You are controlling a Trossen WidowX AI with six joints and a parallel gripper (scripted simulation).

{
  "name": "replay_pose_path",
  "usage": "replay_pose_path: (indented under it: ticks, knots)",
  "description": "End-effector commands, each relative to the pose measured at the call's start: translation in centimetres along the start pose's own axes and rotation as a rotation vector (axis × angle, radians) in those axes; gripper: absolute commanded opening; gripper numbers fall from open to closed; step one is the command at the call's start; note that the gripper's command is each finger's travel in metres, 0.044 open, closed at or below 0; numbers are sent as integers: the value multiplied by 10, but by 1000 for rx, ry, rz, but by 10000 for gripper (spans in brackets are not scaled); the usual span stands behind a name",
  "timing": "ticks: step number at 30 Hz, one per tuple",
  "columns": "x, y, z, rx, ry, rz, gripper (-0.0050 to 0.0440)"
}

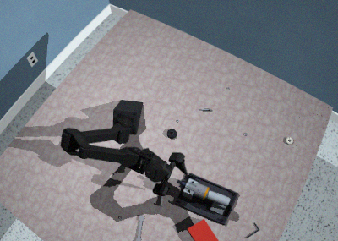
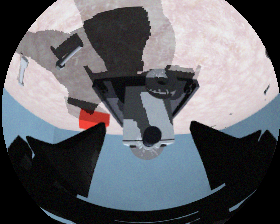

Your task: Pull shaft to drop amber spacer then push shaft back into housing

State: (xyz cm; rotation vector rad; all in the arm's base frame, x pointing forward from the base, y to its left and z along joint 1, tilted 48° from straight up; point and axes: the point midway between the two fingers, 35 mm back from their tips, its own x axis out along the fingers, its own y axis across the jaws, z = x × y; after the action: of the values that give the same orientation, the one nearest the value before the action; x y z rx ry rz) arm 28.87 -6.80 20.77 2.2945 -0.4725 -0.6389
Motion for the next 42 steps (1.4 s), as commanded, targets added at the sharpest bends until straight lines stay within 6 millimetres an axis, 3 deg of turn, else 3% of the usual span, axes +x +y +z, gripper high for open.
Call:
replay_pose_path:
  ticks: [1, 24, 28, 30, 40, 42]
  knots:
    - [0, 0, 0, -2, 2, -1, 440]
    - [18, 0, 0, -2, 2, -1, 440]
    - [16, 0, 0, 0, 0, -1, 344]
    - [16, 0, 0, 0, 0, -1, 344]
    - [16, 0, 0, 0, 0, -1, 104]
    - [16, 0, 0, 0, 0, -1, 104]
